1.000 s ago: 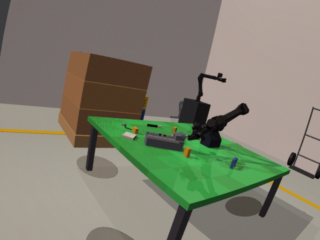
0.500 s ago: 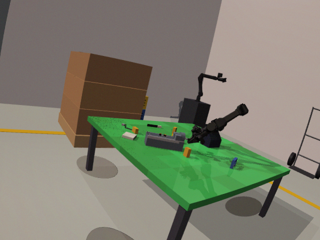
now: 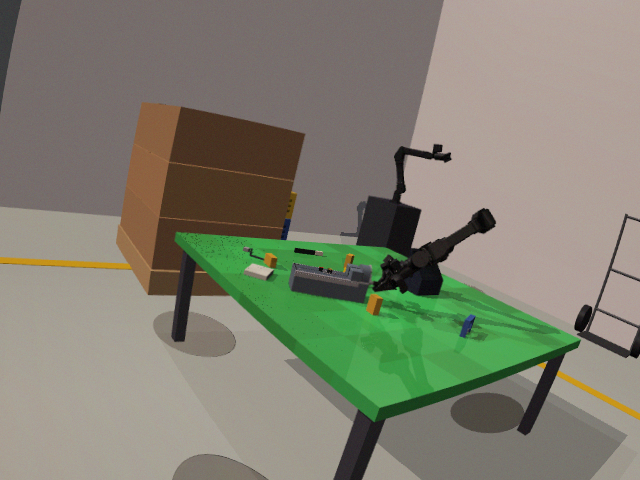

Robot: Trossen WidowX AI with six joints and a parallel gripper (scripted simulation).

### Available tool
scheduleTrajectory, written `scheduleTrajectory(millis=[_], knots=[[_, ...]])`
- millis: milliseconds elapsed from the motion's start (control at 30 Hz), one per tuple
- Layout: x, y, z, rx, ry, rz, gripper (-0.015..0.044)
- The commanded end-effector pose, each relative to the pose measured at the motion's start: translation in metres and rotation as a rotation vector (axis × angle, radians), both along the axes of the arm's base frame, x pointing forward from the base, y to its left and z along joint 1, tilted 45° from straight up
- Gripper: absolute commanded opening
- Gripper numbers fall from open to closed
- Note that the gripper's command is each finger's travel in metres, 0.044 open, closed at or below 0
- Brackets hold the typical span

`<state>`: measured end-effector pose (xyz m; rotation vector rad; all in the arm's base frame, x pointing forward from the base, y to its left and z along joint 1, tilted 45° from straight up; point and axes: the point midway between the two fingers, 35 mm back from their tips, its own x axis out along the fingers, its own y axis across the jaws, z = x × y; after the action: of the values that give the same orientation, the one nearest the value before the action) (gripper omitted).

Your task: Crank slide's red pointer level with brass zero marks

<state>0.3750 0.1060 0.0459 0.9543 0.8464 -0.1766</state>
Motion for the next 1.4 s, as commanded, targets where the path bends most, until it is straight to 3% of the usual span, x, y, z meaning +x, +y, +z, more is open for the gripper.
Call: scheduleTrajectory(millis=[0, 1367], knots=[[-0.0019, 0.0025, -0.0092, 0.0, 0.012, 0.005, 0.0], [-0.005, 0.0007, -0.0164, 0.0, 0.013, 0.005, 0.0]])
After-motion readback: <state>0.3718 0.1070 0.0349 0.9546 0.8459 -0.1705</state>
